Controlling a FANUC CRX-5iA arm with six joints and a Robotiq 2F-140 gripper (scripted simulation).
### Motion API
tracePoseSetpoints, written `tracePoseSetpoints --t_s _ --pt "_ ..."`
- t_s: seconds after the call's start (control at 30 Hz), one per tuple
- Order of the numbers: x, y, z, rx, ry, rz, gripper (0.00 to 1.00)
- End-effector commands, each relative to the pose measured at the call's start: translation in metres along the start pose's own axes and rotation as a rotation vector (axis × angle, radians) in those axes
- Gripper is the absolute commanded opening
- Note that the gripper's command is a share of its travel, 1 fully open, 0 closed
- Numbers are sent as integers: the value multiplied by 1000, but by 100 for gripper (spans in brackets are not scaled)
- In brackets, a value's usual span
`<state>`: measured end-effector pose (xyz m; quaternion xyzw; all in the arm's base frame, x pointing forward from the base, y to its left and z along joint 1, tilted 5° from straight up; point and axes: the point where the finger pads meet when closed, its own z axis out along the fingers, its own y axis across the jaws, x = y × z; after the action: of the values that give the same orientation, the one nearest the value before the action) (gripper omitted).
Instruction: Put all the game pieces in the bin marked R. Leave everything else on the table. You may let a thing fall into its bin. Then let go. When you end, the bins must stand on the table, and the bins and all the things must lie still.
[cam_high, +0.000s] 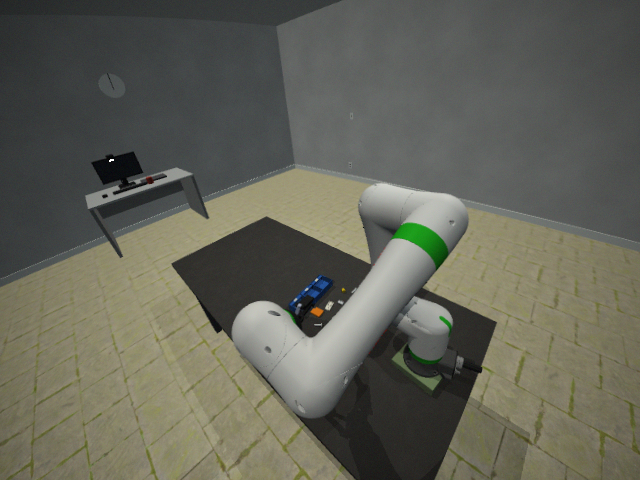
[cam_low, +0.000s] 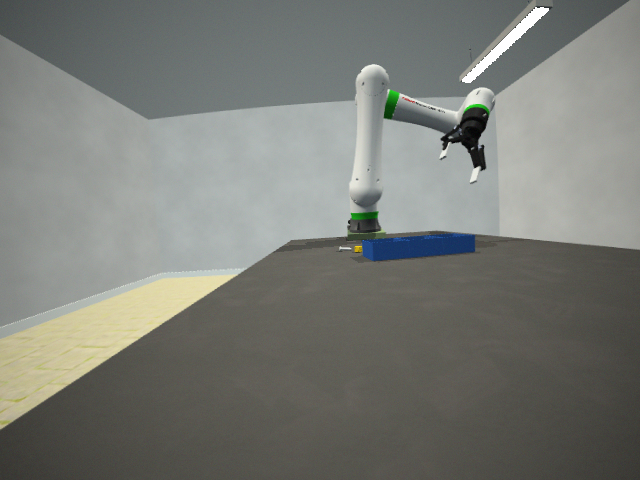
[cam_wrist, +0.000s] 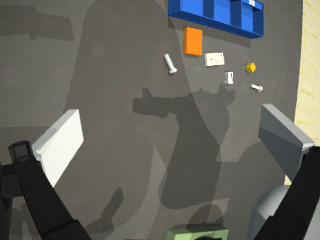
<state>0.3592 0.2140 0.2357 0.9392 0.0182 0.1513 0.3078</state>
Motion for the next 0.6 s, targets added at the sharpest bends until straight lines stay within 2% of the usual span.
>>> tracePoseSetpoints --t_s 0.0,0.53,0.57 --pt "0 0 0 0 0 0 100" --pt "0 0 0 0 0 0 100" --pt "-2 -5 6 0 0 0 5"
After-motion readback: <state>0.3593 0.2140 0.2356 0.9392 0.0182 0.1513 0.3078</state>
